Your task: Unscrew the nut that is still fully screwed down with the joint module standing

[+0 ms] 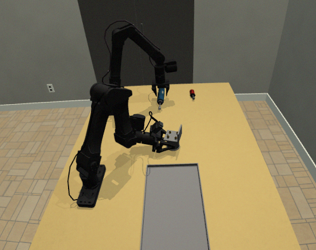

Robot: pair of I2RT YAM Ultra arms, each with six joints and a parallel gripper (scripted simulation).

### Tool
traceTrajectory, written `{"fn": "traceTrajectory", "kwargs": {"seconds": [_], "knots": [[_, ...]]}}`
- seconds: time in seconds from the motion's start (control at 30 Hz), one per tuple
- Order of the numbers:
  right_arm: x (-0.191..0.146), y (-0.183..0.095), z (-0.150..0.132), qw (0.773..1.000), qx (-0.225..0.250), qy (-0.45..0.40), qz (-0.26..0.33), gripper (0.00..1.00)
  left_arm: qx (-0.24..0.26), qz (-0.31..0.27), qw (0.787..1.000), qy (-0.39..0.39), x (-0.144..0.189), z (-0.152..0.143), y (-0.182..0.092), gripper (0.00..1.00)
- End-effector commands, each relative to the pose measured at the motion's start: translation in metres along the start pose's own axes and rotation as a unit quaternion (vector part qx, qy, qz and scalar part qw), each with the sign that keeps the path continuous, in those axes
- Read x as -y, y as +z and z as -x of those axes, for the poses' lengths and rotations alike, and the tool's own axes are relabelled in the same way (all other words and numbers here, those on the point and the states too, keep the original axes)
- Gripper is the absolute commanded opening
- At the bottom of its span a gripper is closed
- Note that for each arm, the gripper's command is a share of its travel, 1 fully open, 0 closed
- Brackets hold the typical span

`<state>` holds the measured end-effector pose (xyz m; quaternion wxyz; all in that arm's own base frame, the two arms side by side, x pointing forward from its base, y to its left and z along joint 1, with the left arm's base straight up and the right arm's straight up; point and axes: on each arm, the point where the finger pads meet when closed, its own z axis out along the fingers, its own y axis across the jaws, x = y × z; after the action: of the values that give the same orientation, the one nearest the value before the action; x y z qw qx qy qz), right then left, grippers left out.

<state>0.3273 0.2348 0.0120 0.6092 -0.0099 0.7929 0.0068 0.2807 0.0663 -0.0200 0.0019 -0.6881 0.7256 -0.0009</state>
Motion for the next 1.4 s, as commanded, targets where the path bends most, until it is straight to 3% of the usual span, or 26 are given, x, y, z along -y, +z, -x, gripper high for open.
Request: {"fn": "traceTrajectory", "kwargs": {"seconds": [0.0, 1.23, 1.27, 1.37], "knots": [[-0.0023, 0.003, -0.0022, 1.0, -0.005, -0.001, 0.001, 0.59, 0.003, -0.004, 1.0, 0.001, 0.0008, 0.001, -0.0025, 0.65], [-0.0023, 0.003, -0.0022, 1.0, -0.005, -0.001, 0.001, 0.59, 0.002, -0.002, 1.0, 0.001, -0.0017, -0.0001, -0.0016, 0.65], [-0.0023, 0.003, -0.0022, 1.0, -0.005, -0.001, 0.001, 0.59, 0.002, -0.002, 1.0, 0.001, -0.0017, -0.0001, -0.0016, 0.55], [-0.0023, 0.003, -0.0022, 1.0, -0.005, -0.001, 0.001, 0.59, 0.002, -0.002, 1.0, 0.001, -0.0017, -0.0001, -0.0016, 0.55]]}}
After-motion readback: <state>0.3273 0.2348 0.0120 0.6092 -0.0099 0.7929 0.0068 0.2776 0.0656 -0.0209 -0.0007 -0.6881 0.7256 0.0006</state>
